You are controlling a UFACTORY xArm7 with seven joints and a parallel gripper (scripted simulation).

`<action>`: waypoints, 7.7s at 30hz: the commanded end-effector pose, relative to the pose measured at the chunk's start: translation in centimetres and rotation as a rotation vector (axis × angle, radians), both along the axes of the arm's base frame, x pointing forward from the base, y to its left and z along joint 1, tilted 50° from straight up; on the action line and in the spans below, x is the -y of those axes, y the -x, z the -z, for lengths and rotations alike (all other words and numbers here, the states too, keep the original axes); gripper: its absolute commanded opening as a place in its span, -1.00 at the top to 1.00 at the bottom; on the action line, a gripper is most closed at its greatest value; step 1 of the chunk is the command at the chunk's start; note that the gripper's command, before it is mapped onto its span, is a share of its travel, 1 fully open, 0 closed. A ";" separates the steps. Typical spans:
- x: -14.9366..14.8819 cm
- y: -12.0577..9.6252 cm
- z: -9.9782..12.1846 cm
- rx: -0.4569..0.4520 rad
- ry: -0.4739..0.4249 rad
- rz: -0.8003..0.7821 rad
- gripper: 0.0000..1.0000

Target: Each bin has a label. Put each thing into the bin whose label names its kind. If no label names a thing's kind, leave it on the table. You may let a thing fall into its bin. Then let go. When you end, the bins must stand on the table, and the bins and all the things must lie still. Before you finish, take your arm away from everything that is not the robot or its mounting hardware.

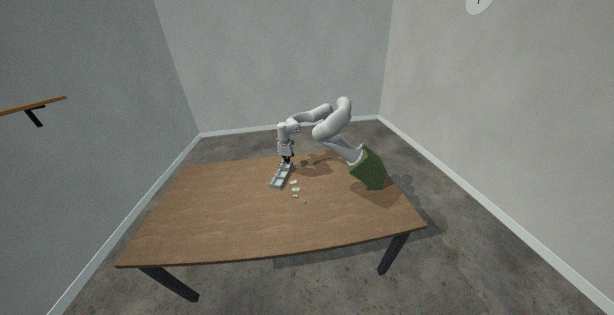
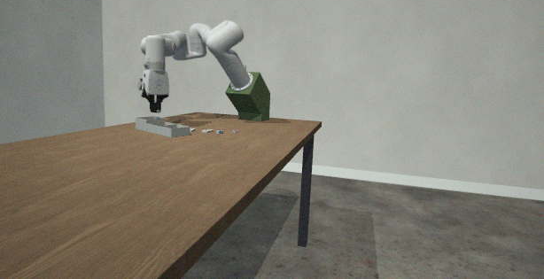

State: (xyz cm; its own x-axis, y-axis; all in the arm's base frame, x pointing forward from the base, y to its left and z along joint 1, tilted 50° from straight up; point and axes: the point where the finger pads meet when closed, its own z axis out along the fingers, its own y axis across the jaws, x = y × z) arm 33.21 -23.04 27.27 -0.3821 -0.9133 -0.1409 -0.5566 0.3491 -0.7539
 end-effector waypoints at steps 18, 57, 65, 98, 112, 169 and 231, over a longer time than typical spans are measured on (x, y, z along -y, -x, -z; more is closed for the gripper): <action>1.4 -0.7 -0.7 -0.006 -0.001 0.003 1.00; 2.3 -4.3 2.5 -0.006 -0.001 0.002 1.00; 2.3 -4.3 2.5 -0.006 -0.001 0.002 0.44; 1.8 -2.5 1.0 -0.006 -0.001 0.002 0.44; 1.2 -0.5 -0.8 -0.006 -0.001 0.003 0.44; -27.3 -1.6 6.5 -0.325 1.122 -0.984 0.42; -25.8 -6.4 10.7 -0.324 1.122 -0.984 0.42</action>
State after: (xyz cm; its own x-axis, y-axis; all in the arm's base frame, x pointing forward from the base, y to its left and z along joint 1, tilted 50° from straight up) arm 39.41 2.85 16.72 0.5449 -0.3908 0.7419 -0.4079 -0.8965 -0.1726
